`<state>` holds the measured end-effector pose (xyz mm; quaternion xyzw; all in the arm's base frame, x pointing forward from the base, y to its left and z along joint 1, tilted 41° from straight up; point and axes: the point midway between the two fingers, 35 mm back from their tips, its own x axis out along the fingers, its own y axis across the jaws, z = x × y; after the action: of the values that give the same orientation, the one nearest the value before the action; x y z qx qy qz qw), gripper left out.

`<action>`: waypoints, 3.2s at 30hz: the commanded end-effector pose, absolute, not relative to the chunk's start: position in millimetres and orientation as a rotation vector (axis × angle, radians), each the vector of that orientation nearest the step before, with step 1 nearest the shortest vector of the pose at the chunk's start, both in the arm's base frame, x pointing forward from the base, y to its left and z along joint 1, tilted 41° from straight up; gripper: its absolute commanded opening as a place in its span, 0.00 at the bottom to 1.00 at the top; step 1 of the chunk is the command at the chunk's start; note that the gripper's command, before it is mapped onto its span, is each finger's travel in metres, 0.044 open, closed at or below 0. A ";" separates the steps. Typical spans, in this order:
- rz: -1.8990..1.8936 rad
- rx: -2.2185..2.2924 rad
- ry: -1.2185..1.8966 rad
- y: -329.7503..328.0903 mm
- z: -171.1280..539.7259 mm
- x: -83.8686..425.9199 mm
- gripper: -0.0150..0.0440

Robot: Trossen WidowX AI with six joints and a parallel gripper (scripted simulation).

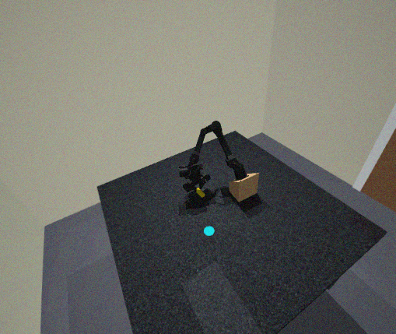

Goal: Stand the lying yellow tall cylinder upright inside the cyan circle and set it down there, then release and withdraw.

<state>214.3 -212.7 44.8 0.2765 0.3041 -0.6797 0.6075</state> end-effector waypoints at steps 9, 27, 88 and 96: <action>-1.566 0.641 0.718 -205.8 49.0 216.4 0.43; -1.564 0.649 0.723 -169.7 88.8 227.0 0.43; -0.889 -0.162 1.413 -65.9 72.0 313.0 0.43; -0.741 -0.315 1.504 -48.3 58.7 324.8 0.43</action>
<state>320.5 -54.9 64.4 -0.1180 0.6498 -0.3519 0.6633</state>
